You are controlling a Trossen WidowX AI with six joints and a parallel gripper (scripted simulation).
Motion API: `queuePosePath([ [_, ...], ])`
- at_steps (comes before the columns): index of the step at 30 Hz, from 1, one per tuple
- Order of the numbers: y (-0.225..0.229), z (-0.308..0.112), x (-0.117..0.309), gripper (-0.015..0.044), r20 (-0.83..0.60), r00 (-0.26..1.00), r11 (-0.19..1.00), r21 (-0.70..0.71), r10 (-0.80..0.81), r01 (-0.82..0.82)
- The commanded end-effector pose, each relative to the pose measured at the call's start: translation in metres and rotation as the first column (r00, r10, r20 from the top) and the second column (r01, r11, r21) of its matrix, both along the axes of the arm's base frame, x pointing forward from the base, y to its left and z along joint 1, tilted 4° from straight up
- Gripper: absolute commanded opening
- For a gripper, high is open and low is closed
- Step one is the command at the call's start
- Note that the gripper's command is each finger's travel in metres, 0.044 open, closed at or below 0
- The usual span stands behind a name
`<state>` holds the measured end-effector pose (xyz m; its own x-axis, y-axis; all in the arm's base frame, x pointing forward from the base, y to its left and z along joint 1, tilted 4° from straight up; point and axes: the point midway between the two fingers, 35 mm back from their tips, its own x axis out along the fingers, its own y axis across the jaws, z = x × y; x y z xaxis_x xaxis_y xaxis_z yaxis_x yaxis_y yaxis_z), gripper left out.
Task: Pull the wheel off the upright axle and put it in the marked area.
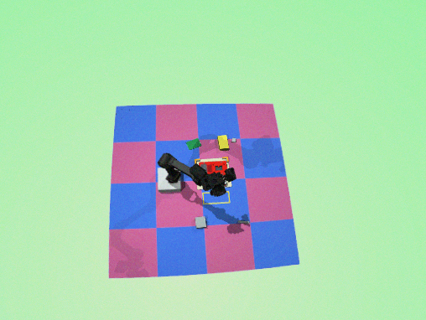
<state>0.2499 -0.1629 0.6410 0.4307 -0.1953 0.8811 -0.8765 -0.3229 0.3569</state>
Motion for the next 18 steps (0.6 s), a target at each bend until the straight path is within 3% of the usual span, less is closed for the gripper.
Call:
queuePosePath([
  [1,-0.013,-0.022,0.036,0.03,-0.138,0.987,0.996,0.025,-0.077,0.082],
  [9,-0.028,-0.072,0.097,0.03,-0.408,0.891,0.978,-0.015,-0.198,0.21],
  [18,-0.031,-0.143,0.158,0.03,-0.679,0.659,0.944,-0.188,-0.323,0.27],
])
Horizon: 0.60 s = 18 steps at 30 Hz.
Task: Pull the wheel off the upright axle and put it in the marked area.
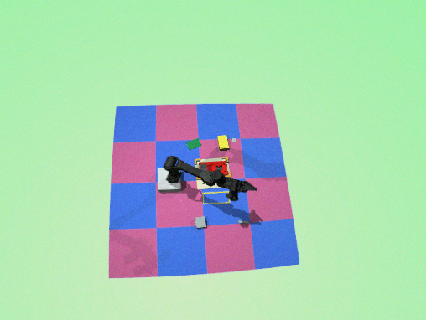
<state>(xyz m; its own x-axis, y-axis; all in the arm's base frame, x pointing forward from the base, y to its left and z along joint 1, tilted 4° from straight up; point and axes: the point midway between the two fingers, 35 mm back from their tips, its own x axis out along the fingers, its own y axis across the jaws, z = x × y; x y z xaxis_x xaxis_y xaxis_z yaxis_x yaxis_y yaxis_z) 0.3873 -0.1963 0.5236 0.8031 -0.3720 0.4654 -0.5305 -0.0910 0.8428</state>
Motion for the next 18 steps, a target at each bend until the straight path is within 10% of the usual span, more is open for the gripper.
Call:
queuePosePath([
  [1,0.003,-0.034,0.026,0.03,-0.175,0.984,0.998,-0.057,-0.034,0.024],
  [18,0.039,-0.193,0.09,0.03,-0.766,0.628,0.925,-0.327,-0.139,-0.194],
])
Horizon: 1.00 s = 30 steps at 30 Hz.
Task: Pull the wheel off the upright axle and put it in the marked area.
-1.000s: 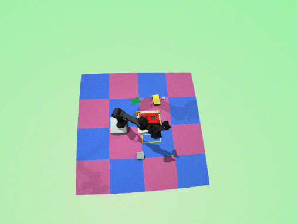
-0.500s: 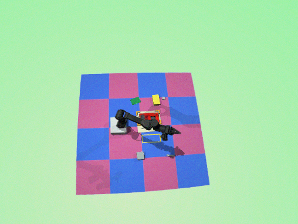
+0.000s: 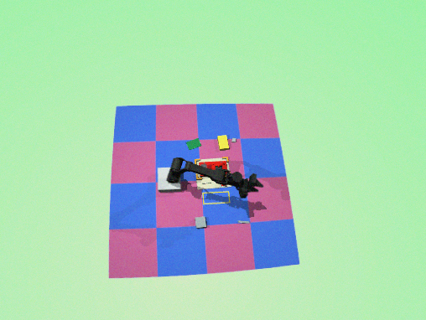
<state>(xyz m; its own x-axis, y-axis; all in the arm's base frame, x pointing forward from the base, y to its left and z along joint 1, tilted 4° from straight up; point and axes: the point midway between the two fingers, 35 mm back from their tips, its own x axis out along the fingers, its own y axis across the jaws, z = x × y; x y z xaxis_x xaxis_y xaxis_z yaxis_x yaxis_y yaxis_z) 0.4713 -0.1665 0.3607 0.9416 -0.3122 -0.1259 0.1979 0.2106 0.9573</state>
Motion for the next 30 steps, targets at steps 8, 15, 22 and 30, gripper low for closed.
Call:
queuePosePath([
  [8,0.036,-0.109,0.007,0.03,-0.505,0.856,0.95,-0.198,0.111,-0.24],
  [15,0.062,-0.173,-0.01,0.03,-0.77,0.616,0.843,-0.211,0.168,-0.494],
  [22,0.09,-0.228,-0.042,0.03,-0.94,0.283,0.654,-0.093,0.191,-0.751],
  [30,0.119,-0.273,-0.095,0.03,-0.976,-0.161,0.327,0.202,0.147,-0.923],
])
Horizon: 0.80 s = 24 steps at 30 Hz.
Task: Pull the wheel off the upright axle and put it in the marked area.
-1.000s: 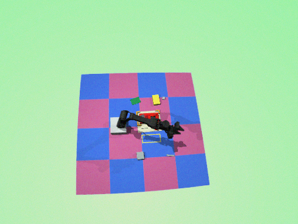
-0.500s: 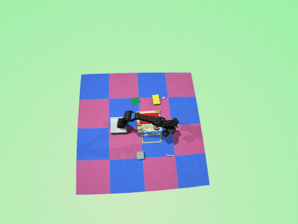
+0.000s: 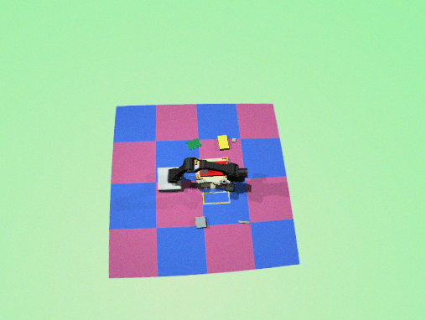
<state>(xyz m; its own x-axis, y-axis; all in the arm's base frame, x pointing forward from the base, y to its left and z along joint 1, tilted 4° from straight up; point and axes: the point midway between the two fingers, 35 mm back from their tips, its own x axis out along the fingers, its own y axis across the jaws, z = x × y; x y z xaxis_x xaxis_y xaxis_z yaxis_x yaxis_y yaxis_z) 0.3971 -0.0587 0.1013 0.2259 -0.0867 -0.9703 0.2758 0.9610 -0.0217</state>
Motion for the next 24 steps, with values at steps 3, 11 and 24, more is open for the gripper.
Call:
queuePosePath([
  [3,0.016,-0.019,-0.032,0.03,-0.217,0.949,0.972,0.003,0.23,-0.235],
  [11,0.02,-0.019,-0.033,0.03,-0.217,0.949,0.972,0.003,0.23,-0.235],
  [24,0.018,-0.066,-0.03,0.03,-0.217,0.949,0.972,0.003,0.23,-0.235],
])
